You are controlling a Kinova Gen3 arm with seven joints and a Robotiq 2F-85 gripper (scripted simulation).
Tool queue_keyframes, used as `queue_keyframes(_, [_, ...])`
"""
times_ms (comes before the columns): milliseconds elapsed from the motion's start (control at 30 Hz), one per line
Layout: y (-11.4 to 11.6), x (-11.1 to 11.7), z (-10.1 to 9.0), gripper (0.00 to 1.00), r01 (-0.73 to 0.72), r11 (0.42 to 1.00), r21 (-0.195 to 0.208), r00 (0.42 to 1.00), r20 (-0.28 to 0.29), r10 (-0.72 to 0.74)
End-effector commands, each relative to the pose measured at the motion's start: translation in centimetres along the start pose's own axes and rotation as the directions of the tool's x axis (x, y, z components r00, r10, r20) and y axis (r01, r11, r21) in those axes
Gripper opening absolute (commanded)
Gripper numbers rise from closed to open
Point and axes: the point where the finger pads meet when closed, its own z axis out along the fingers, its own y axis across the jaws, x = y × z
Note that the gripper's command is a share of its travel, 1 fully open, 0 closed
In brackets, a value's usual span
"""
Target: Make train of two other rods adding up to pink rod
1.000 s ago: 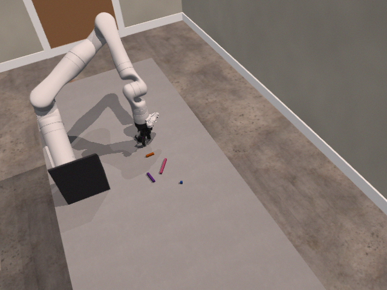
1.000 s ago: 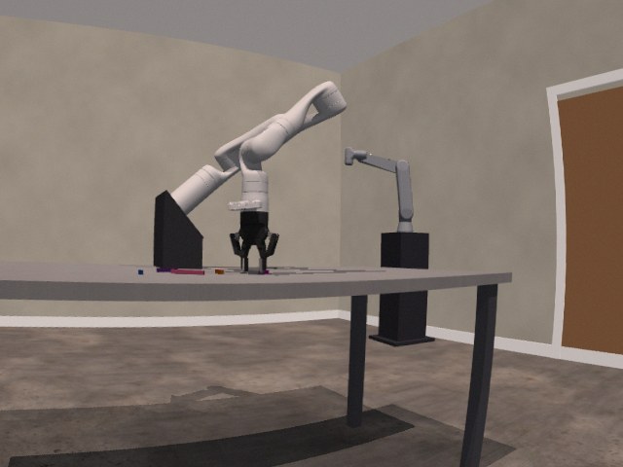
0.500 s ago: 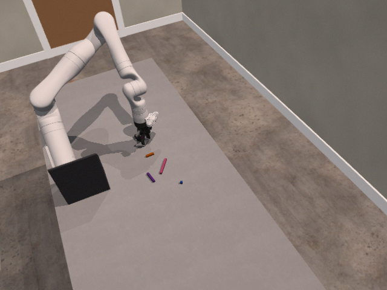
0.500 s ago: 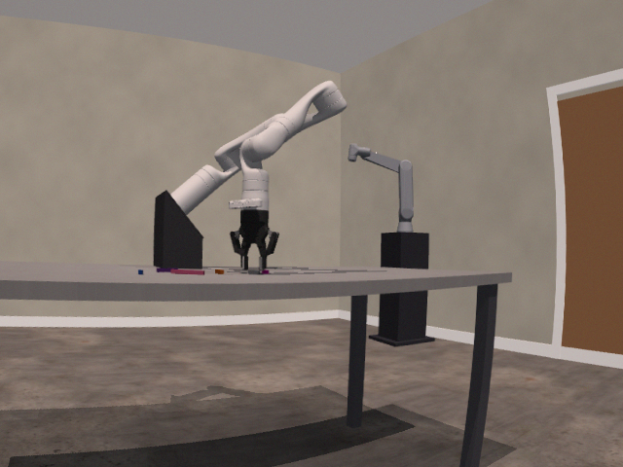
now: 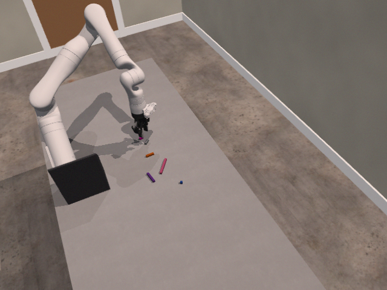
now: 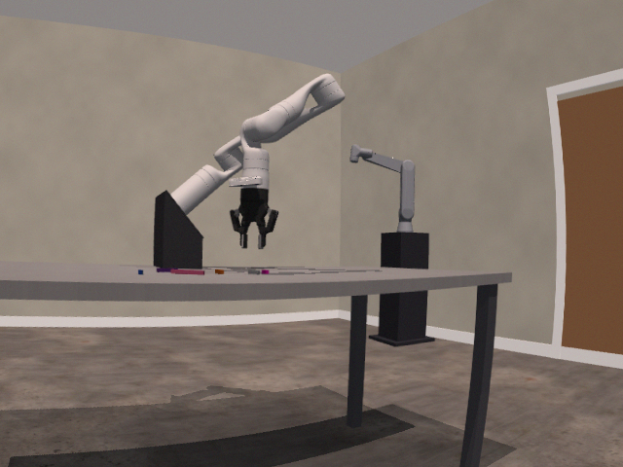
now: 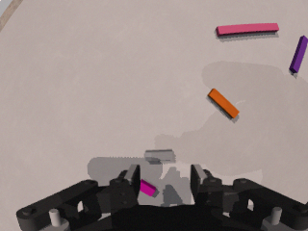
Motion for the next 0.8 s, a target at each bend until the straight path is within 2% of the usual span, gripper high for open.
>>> queue_keyframes(0, [-0.61, 0.32, -2.06, 0.46, -0.001, 1.000, 0.016, 1.000, -0.011, 0.001])
queue_keyframes(133, [-0.86, 0.44, -2.78, 0.46, 0.004, 1.000, 0.025, 1.000, -0.016, -0.003])
queue_keyframes(300, [-0.61, 0.42, -2.70, 0.46, 0.002, 1.000, 0.022, 1.000, -0.012, -0.002])
queue_keyframes(333, [-0.61, 0.42, -2.70, 1.00, 0.002, 1.000, 0.022, 1.000, -0.012, -0.002])
queue_keyframes(767, [-0.61, 0.42, -2.70, 1.00, 0.002, 1.000, 0.022, 1.000, -0.012, -0.002])
